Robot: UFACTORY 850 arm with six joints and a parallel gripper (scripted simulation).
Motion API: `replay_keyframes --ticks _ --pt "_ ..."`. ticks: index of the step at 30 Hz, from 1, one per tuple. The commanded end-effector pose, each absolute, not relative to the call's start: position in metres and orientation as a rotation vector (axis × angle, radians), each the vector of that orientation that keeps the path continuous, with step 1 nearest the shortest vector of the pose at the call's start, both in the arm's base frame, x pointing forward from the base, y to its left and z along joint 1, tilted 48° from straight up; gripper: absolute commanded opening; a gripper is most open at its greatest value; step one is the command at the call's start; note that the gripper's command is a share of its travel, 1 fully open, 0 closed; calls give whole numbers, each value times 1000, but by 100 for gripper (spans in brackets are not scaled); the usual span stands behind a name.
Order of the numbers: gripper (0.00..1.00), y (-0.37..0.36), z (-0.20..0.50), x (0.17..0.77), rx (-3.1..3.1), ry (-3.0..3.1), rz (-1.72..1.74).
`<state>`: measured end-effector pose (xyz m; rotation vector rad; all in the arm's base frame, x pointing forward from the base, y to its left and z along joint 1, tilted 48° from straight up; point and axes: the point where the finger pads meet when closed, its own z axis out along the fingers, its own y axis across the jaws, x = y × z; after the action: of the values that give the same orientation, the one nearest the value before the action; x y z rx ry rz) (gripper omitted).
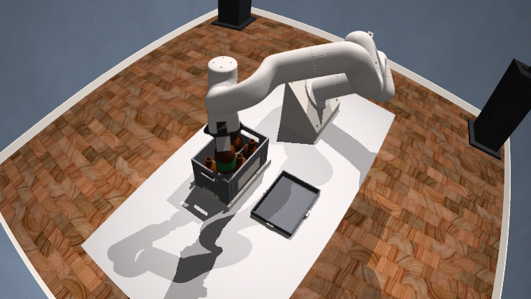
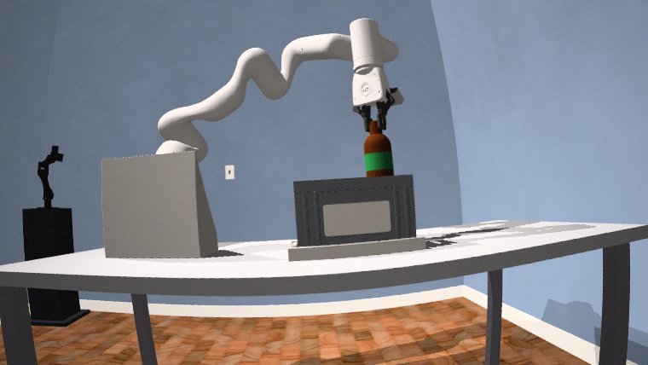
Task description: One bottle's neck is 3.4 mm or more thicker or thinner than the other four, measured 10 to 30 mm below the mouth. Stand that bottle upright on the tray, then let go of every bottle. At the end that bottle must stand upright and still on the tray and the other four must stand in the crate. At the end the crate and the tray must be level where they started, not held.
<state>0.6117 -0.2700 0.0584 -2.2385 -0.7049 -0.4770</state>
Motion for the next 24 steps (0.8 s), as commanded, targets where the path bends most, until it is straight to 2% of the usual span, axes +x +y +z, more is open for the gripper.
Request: replay_keyframes --ticks 1,24 --pt "0 -275 62 612 -2240 -705 -479" --pt "0 -277 65 611 -2240 -705 -479"
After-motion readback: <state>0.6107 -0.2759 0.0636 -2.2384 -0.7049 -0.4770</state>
